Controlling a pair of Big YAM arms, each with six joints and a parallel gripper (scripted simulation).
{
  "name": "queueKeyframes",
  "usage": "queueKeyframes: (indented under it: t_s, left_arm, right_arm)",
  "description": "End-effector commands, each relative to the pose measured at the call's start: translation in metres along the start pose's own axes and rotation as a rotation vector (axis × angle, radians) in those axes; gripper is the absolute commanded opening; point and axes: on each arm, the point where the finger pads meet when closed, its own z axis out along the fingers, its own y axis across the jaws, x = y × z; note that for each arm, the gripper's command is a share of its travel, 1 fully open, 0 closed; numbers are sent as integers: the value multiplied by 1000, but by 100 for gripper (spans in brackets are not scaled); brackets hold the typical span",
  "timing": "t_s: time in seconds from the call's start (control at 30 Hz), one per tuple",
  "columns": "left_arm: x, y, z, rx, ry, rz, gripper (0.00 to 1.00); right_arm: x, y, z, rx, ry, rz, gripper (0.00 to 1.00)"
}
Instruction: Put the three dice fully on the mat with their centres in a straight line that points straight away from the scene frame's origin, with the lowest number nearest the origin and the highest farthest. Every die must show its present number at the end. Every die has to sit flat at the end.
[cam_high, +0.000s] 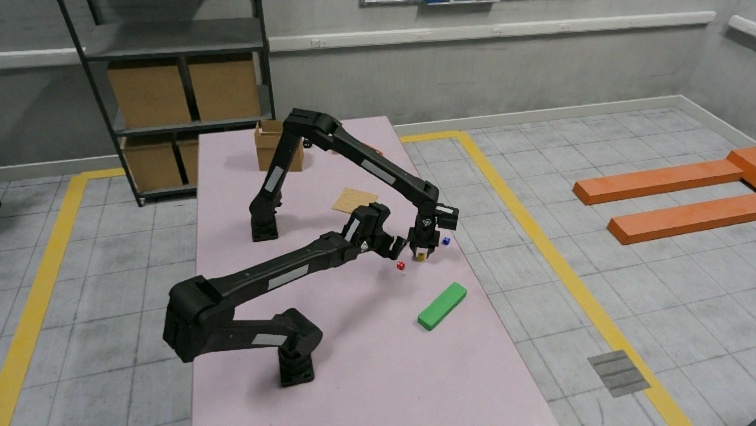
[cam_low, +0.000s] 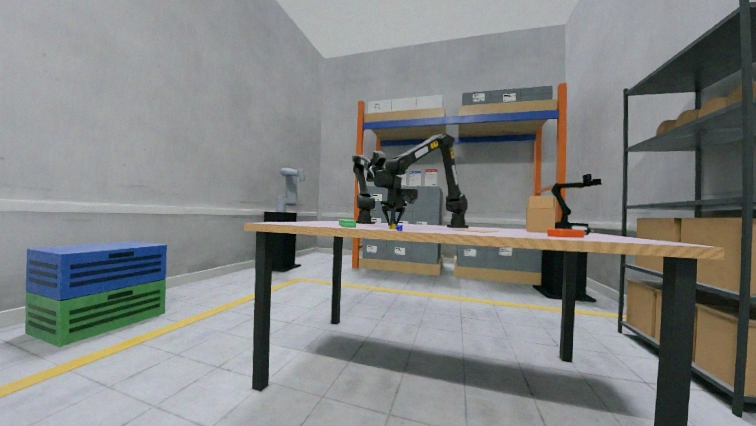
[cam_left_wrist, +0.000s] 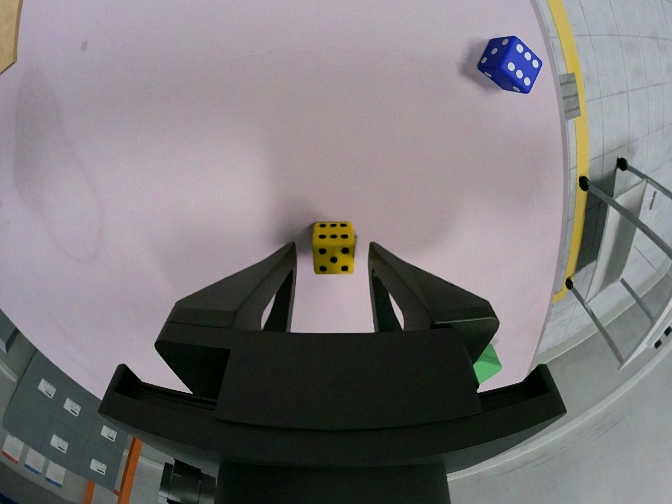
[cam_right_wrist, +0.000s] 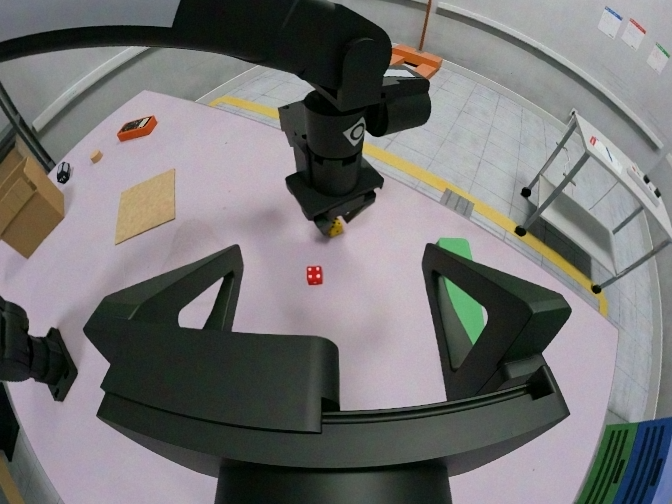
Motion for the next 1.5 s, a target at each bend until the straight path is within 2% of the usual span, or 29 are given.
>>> queueKeyframes:
  t_s: [0.0, 0.57, 0.9, 0.93, 0.97, 1.07, 1.13, 1.3, 1.47]
  left_arm:
    - [2, -9, 4, 9, -3, -16, 39]
    - [0, 1, 5, -4, -4, -18, 39]
    - [1, -12, 6, 2, -4, -17, 38]
    - [-3, -13, 6, 8, -4, -8, 44]
    - [-9, -17, -1, 28, -6, 4, 44]
    - [-28, -21, -14, 58, -21, 102, 44]
    - [-28, -21, -14, 58, -21, 102, 44]
    - [-50, -25, -44, 79, -62, 396, 44]
    - [-50, -29, -49, 71, -79, 666, 44]
  right_arm:
    - [-21, -2, -3, 3, -40, -2, 100]
    - [-21, -2, -3, 3, -40, -2, 100]
    - [-21, -2, -3, 3, -40, -2, 100]
    - [-21, -2, -3, 3, -40, -2, 100]
    - [-21, -2, -3, 3, -40, -2, 100]
    - [-21, -2, -3, 3, -40, -2, 100]
    - [-21, -2, -3, 3, -40, -2, 100]
    - [-21, -2, -3, 3, -40, -2, 100]
    - [-21, -2, -3, 3, -40, -2, 100]
